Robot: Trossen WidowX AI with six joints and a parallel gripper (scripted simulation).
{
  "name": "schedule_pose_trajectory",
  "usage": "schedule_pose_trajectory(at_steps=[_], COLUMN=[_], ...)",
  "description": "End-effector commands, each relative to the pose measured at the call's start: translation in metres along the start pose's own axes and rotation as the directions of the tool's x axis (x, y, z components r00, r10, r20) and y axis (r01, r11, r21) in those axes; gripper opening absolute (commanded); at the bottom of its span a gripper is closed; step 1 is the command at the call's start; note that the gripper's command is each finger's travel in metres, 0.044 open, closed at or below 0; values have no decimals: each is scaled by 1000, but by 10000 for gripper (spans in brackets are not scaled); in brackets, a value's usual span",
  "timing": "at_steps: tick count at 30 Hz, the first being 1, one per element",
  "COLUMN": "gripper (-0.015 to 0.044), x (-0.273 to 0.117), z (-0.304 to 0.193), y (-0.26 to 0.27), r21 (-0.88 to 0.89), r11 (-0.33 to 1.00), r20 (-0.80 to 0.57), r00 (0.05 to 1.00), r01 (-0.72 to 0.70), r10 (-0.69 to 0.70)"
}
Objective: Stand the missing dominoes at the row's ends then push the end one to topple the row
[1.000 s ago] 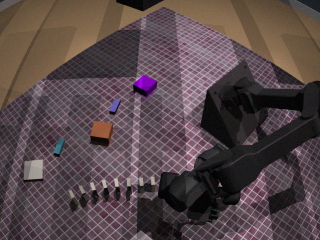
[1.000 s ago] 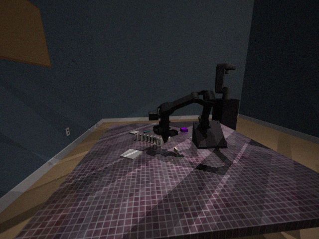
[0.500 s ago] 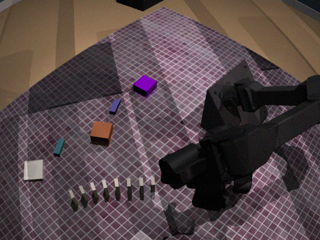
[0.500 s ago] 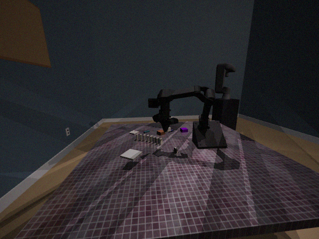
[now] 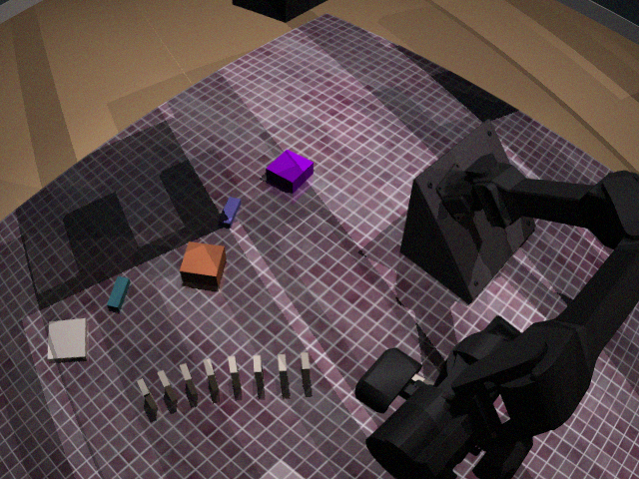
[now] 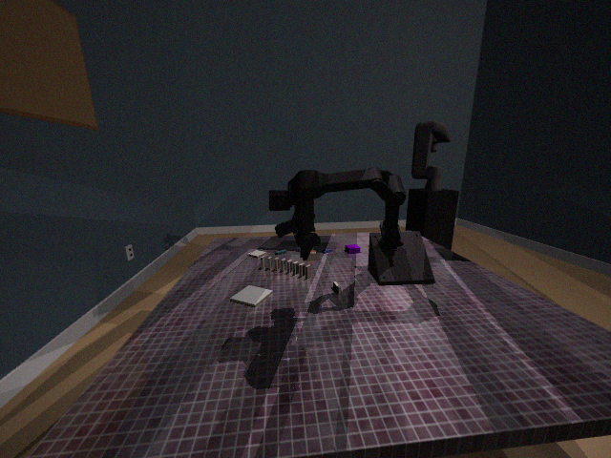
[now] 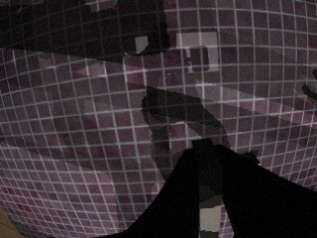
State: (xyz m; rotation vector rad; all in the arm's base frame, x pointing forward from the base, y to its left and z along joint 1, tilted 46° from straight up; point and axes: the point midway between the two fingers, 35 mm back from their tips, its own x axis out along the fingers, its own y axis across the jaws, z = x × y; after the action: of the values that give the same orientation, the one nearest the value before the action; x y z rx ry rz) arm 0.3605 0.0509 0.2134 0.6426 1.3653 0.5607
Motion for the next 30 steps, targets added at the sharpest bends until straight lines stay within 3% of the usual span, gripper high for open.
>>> schedule_pose_trajectory(at_steps=[1, 13, 30], gripper=[29, 29, 29], x=[1, 2, 43], z=[16, 16, 29], y=[49, 49, 29], r21=[273, 271, 165], r11=[962, 962, 958], r20=[0, 1, 169], r00=[1000, 1000, 950], r01=[-15, -12, 234], r10=[15, 12, -262])
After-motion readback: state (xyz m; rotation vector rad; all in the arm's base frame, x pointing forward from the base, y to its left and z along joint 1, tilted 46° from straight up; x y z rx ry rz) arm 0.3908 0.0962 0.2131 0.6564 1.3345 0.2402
